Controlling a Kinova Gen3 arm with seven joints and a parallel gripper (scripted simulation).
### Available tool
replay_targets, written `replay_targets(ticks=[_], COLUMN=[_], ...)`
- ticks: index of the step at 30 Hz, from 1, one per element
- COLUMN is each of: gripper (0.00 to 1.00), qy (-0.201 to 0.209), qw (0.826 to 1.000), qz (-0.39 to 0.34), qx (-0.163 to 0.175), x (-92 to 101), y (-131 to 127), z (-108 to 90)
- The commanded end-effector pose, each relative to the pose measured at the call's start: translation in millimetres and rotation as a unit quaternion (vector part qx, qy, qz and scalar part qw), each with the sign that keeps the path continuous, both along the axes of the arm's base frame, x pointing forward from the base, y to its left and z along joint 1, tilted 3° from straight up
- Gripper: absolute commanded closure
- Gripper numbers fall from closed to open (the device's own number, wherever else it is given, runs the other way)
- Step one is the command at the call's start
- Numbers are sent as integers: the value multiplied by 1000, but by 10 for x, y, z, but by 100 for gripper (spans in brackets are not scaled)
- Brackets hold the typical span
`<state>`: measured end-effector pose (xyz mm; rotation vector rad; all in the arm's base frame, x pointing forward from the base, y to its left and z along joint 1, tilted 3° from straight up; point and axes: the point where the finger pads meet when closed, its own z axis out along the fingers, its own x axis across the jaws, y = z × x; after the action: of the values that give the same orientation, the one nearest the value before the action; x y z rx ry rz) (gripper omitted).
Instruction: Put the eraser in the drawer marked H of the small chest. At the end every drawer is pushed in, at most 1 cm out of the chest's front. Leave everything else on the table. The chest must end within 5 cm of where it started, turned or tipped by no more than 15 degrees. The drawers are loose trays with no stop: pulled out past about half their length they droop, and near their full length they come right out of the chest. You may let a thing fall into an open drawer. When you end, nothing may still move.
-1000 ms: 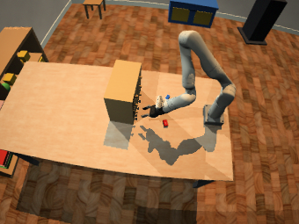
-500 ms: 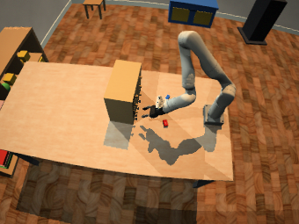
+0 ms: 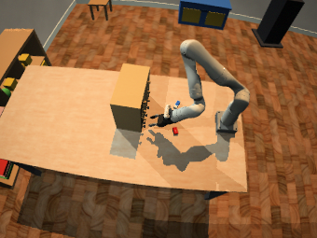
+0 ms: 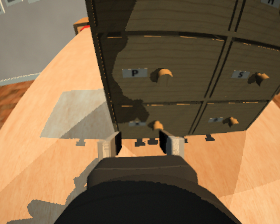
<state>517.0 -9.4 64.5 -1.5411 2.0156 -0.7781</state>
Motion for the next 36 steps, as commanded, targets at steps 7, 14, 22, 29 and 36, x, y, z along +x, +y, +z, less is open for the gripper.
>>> replay_targets(ticks=[7, 14, 22, 29, 36], gripper=[0, 0, 0, 0, 0], qy=[13, 13, 13, 13, 13], qw=[1000, 1000, 1000, 1000, 1000], qz=[5, 5, 5, 5, 5], qx=[5, 5, 5, 5, 5], x=[-46, -46, -46, -46, -46], y=[79, 79, 79, 79, 79], z=[-238, -238, -238, -238, -238])
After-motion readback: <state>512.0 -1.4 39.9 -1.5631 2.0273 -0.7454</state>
